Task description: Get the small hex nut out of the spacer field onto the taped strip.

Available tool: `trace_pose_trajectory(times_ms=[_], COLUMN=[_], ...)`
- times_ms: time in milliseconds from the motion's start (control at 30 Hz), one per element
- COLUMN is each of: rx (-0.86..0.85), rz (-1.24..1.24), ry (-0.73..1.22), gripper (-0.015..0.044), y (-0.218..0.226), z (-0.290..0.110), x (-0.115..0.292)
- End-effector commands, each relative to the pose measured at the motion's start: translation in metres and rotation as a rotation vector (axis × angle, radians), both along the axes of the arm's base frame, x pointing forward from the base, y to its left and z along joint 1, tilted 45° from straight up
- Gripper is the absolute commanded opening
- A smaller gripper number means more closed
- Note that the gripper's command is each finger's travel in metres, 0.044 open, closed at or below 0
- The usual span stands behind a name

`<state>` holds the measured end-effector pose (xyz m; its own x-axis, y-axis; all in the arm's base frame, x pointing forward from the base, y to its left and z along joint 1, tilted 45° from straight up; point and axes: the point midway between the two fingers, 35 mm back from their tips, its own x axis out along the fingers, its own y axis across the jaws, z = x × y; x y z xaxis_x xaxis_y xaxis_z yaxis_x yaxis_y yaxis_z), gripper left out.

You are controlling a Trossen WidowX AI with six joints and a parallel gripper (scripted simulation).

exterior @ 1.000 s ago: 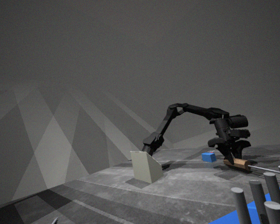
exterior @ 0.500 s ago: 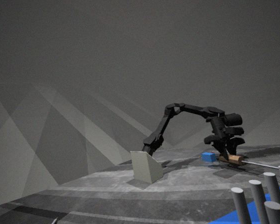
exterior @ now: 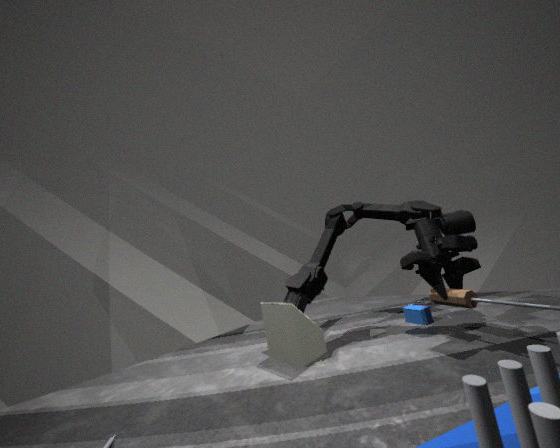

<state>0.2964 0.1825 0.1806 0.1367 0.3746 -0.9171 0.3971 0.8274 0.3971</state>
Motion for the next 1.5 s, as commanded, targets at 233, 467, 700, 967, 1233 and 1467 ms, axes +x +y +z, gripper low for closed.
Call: trace_pose_trajectory(times_ms=[233, 467, 700, 967, 1233, 1467], rx=[0.001, 0.000, 0.006, 0.015, 0.024, 0.033], rz=[0.000, 0.021, 0.240, 0.494, 0.744, 0.960], ry=[-0.010, -0.012, -0.100, -0.215, -0.336, -0.447], gripper=[0.0000, 0.0000, 0.0000, 0.0000, 0.0000, 0.0000], y=[-0.044, -0.049, -0.030, -0.010, 0.008, 0.023], z=[0.046, 0.052, 0.063, 0.076, 0.089, 0.100], x=[0.009, 0.006, -0.006, -0.021, -0.038, -0.055])
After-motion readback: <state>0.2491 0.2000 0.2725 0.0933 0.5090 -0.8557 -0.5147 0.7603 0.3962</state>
